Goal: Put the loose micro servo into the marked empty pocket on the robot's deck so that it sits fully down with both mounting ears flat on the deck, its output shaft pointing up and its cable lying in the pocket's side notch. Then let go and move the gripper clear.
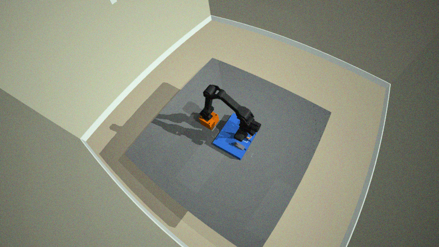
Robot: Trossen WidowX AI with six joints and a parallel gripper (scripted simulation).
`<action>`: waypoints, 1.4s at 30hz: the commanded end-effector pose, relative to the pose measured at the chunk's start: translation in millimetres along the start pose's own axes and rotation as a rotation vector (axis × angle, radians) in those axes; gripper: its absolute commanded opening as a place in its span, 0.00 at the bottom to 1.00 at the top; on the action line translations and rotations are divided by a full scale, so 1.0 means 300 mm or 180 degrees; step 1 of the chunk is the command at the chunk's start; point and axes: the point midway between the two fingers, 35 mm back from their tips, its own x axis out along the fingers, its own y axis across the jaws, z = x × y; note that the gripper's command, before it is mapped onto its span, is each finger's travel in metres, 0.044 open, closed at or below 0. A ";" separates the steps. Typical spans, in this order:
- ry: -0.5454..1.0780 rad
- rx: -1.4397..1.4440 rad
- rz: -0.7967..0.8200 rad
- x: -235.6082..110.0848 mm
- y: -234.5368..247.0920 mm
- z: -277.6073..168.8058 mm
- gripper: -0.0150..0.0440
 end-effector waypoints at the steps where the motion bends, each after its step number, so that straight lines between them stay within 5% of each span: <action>1: -0.0001 0.0011 0.0007 0.001 0.001 0.046 0.25; 42: -0.0001 0.0011 0.0008 0.094 0.002 0.059 0.25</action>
